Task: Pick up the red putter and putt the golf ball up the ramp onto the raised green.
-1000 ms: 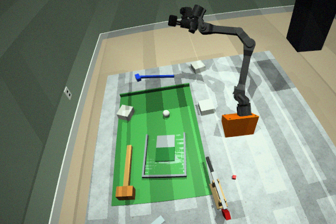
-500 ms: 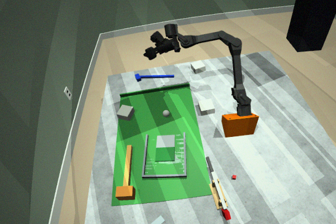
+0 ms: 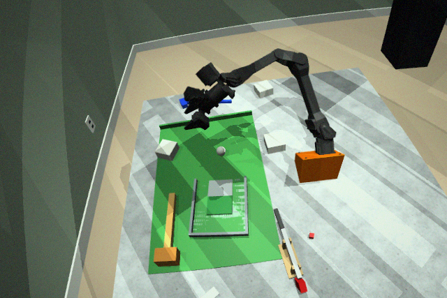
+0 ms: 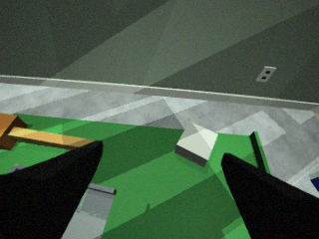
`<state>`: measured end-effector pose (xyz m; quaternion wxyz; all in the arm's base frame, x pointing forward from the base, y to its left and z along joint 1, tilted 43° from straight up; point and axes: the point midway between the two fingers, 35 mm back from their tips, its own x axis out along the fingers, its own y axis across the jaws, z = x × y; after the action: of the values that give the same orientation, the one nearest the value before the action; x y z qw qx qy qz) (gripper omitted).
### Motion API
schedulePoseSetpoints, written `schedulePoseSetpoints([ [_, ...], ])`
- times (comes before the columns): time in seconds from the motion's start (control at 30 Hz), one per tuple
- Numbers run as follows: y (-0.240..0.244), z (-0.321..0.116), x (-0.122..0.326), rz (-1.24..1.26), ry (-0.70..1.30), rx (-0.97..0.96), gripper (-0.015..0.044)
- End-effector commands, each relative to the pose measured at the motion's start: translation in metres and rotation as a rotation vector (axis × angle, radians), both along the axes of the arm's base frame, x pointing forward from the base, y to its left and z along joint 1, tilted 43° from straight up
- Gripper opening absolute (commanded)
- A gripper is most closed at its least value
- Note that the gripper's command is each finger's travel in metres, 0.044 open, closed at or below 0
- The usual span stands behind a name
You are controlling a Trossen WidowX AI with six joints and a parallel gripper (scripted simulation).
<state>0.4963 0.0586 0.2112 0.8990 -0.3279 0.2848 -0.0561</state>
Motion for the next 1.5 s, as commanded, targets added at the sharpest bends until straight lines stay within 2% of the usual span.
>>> schedulePoseSetpoints([
  [0.0, 0.037, -0.064, -0.014, 0.119, 0.197, -0.066, 0.044],
  [0.2, 0.085, -0.146, -0.052, 0.302, 0.469, -0.184, 0.044],
  [0.43, 0.123, -0.234, -0.122, 0.531, 0.8, -0.355, 0.044],
  [0.63, 0.133, -0.296, -0.201, 0.729, 1.104, -0.528, 0.044],
  [0.83, 0.128, -0.338, -0.271, 0.884, 1.379, -0.693, 0.044],
  [1.47, 0.109, -0.361, -0.273, 0.888, 1.388, -0.699, 0.044],
])
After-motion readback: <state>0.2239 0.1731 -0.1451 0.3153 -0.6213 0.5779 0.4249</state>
